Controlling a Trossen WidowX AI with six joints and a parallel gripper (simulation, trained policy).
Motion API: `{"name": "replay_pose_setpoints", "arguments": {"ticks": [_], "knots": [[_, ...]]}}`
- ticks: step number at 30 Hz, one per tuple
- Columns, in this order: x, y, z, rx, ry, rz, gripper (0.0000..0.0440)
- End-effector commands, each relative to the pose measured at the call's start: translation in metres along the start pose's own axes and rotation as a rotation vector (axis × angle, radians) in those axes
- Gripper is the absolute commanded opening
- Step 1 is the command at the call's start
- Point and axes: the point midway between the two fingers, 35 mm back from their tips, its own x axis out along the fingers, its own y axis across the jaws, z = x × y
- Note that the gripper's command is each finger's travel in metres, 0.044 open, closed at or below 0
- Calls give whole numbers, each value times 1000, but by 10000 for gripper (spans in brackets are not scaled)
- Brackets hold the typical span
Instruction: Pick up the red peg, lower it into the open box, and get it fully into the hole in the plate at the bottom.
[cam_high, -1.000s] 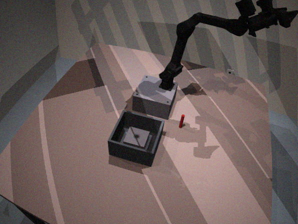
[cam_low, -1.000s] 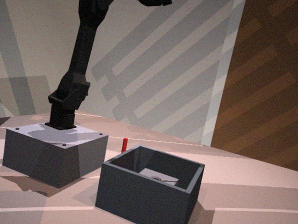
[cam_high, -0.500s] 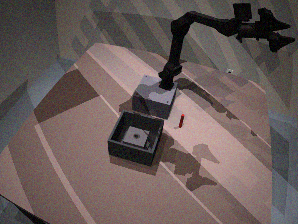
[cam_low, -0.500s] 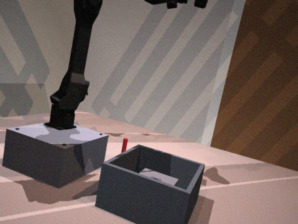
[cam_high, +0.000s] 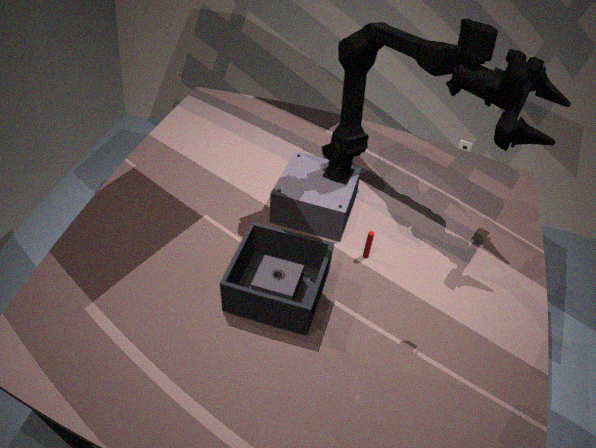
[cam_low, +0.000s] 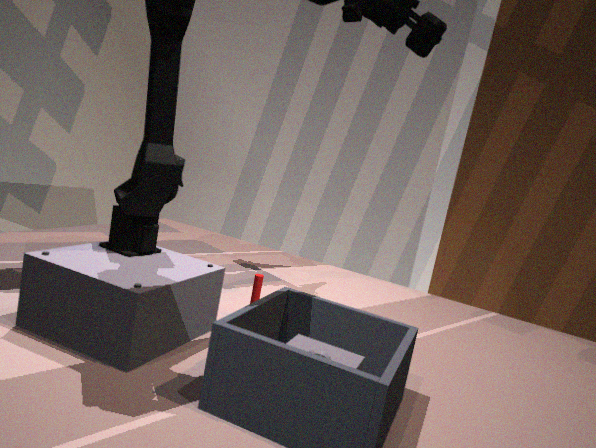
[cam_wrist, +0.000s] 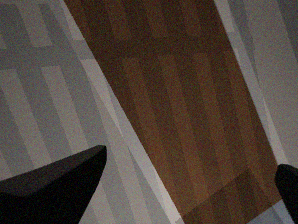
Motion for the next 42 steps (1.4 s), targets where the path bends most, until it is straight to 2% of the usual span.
{"name": "replay_pose_setpoints", "arguments": {"ticks": [1,11,23,32,42], "knots": [[-7,-23,-9,53,33,-83,440],[-43,-92,-42,230,136,-366,440],[-105,-155,-94,446,257,-703,440],[-156,-184,-142,622,354,-944,440],[-207,-195,-202,823,474,-1202,440]]}}
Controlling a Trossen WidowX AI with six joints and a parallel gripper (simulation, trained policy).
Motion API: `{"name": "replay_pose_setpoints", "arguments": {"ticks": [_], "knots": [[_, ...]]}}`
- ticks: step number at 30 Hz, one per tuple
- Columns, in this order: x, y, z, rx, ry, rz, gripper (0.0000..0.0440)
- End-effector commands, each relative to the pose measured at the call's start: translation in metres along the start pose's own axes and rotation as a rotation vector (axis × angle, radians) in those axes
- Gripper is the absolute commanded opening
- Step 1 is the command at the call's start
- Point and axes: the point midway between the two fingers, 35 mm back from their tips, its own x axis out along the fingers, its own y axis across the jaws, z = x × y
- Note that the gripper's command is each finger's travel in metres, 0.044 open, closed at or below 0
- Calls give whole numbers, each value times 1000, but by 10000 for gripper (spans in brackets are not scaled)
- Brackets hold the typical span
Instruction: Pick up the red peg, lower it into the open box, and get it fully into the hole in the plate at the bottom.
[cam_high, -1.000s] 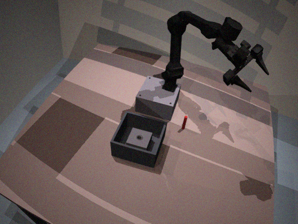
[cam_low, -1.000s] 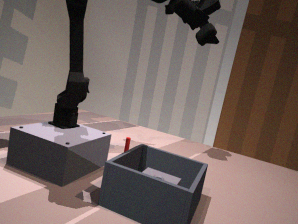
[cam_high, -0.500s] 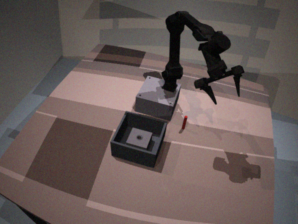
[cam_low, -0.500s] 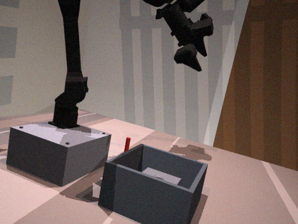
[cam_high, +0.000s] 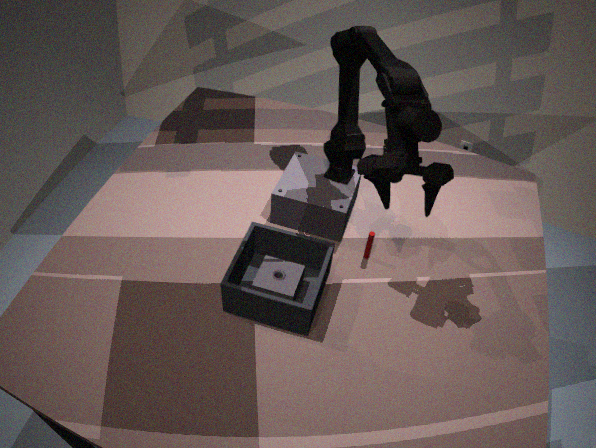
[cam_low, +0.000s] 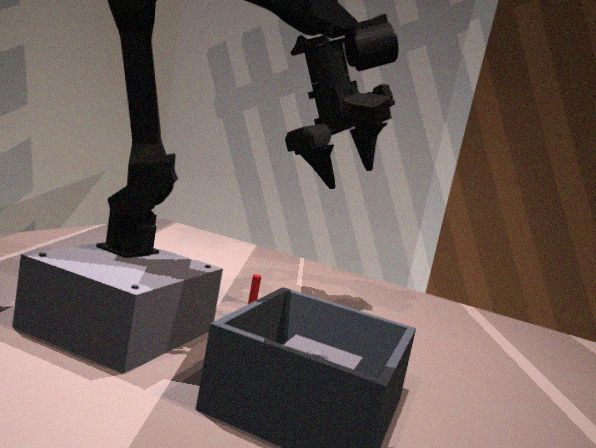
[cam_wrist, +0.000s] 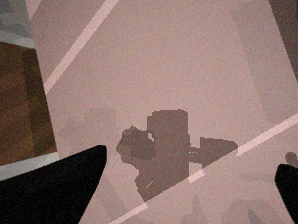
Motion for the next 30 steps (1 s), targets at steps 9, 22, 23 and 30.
{"name": "replay_pose_setpoints", "arguments": {"ticks": [9,22,23,30], "knots": [[26,-65,-39,176,124,-298,440],[52,-110,-73,287,201,-558,440],[54,-112,-74,292,204,-570,440],[71,-123,-82,317,218,-630,440]]}}
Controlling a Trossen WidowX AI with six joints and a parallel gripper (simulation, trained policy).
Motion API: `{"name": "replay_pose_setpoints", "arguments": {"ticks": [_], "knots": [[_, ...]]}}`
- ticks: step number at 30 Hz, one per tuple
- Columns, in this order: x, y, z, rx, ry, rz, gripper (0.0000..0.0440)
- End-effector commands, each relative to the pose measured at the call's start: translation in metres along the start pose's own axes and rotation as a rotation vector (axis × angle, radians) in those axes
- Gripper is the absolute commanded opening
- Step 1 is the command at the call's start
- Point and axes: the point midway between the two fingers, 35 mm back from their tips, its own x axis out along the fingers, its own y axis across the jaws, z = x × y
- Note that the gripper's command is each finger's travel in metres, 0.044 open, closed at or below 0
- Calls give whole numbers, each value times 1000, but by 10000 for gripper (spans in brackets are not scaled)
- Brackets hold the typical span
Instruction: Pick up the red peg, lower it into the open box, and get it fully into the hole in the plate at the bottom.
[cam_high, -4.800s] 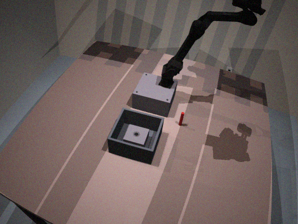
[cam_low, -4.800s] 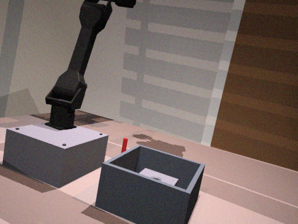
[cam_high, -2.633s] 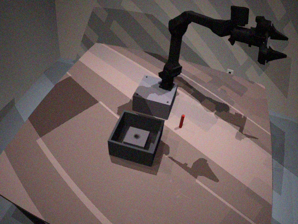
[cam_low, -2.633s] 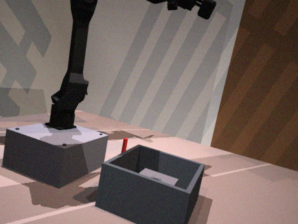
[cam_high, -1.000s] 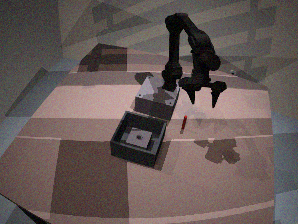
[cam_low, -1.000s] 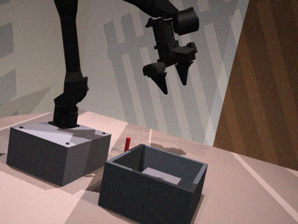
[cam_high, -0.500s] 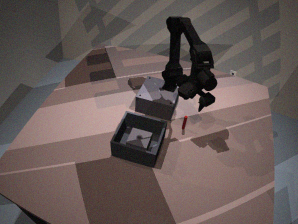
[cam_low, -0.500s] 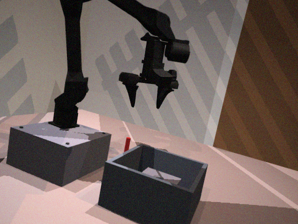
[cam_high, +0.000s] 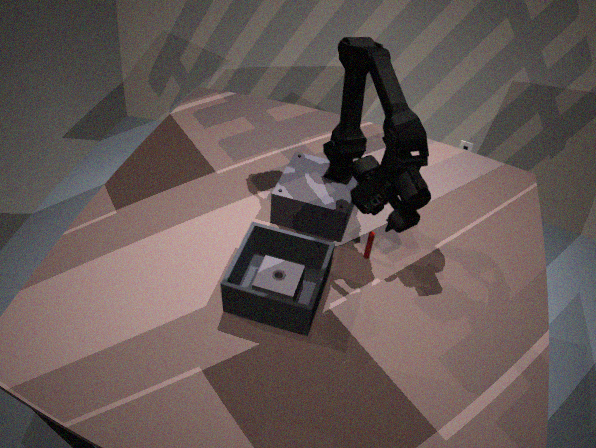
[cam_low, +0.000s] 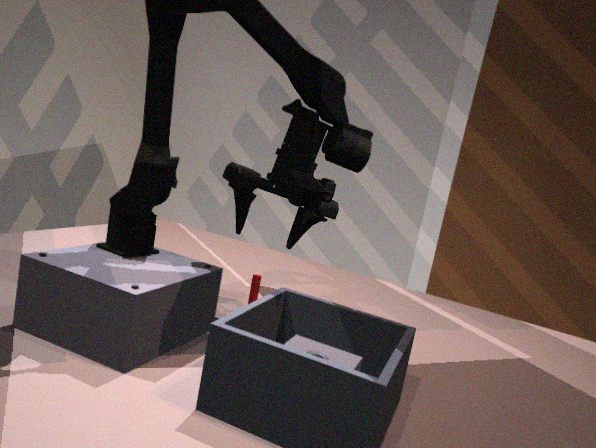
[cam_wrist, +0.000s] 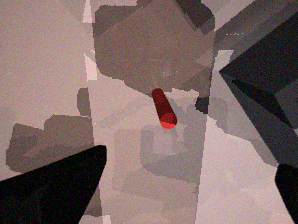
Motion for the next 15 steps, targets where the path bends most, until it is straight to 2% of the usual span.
{"name": "replay_pose_setpoints", "arguments": {"ticks": [1,15], "knots": [[11,-1,0,10,-1,-26,440],[58,8,2,37,-6,-40,440]]}}
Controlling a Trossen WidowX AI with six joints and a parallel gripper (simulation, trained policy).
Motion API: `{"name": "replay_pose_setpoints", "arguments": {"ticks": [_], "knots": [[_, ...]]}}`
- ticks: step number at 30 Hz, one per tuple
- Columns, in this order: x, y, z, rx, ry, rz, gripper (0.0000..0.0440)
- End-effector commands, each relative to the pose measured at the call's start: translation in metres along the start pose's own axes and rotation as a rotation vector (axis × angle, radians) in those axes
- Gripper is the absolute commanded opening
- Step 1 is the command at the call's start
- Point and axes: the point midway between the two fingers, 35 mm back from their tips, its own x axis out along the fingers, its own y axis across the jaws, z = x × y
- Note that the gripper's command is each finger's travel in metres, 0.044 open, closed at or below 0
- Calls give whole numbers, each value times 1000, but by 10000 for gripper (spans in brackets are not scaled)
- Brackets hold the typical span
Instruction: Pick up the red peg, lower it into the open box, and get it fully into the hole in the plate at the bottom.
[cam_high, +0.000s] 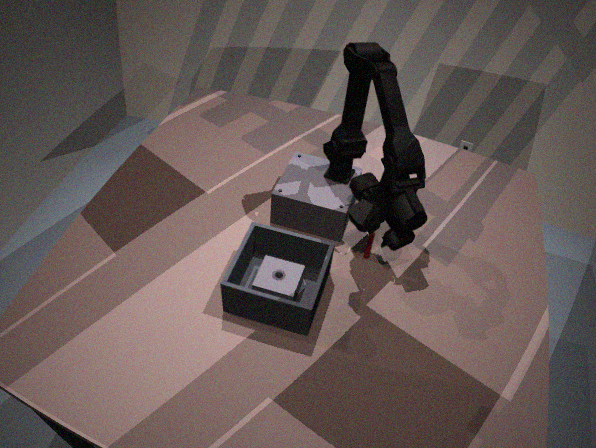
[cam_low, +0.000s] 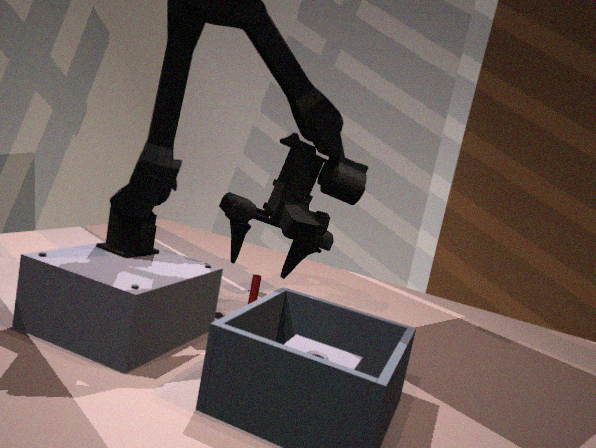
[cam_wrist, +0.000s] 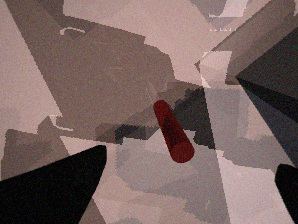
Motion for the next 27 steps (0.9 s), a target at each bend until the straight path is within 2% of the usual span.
{"name": "replay_pose_setpoints", "arguments": {"ticks": [1,9,12,27], "knots": [[13,0,1,7,-7,-7,440],[43,7,4,12,-24,13,439],[52,8,5,8,-25,11,413],[84,0,3,15,-6,-74,40]]}}
